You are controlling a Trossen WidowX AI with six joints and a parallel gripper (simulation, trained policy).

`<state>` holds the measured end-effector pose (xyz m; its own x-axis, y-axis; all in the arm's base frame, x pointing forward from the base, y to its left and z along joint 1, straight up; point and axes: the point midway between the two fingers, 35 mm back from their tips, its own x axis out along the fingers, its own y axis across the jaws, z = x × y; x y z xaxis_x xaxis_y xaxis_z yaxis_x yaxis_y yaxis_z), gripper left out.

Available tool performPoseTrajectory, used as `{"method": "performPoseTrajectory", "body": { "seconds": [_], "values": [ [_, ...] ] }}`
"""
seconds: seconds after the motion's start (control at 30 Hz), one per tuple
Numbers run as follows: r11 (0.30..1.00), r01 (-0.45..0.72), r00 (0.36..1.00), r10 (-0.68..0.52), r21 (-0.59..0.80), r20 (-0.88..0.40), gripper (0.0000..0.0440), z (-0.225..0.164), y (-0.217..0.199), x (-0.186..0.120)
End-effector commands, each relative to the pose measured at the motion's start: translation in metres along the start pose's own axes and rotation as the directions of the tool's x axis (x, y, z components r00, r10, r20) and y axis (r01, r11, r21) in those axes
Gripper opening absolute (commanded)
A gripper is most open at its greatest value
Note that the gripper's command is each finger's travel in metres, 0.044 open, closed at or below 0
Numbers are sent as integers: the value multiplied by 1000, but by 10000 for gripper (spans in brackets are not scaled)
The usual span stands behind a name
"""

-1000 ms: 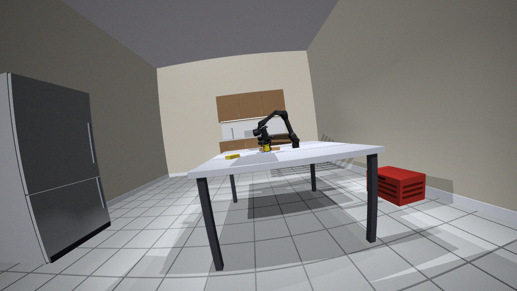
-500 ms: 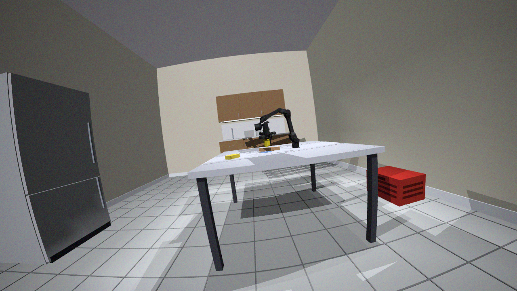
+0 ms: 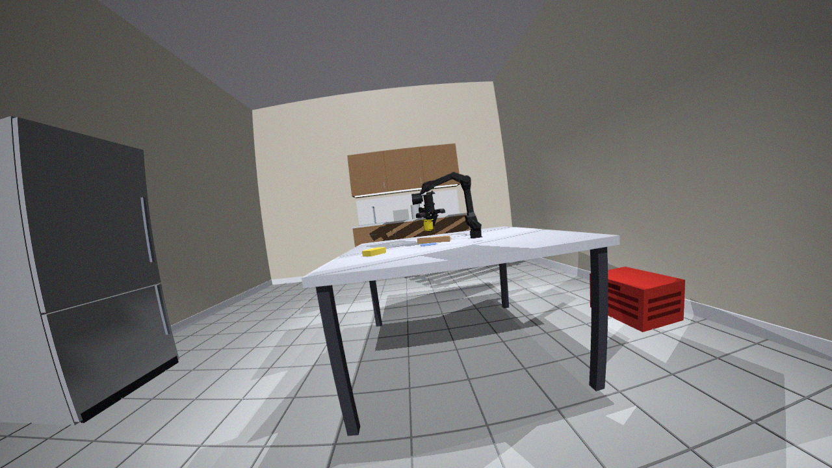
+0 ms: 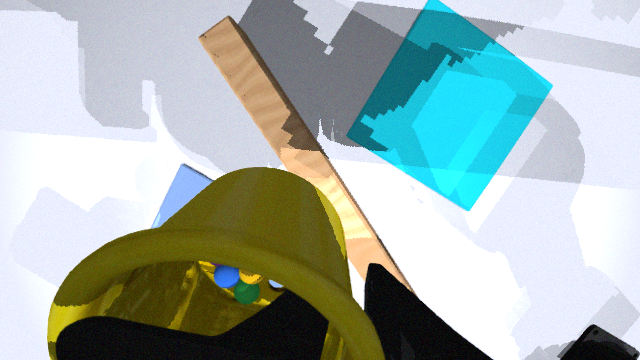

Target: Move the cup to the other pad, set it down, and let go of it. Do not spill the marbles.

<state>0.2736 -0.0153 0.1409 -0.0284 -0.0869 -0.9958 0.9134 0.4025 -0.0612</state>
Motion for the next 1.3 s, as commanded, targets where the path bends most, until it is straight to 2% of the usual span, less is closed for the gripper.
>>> {"method": "performPoseTrajectory", "body": {
  "seconds": [0.0,0.63,1.27],
  "values": [
    [999,-23,1000,23,28,13,0,7,-5,-3],
    [981,-94,994,84,168,69,0,43,-31,4],
    [956,-124,990,100,264,102,0,57,-55,36]
  ]
}}
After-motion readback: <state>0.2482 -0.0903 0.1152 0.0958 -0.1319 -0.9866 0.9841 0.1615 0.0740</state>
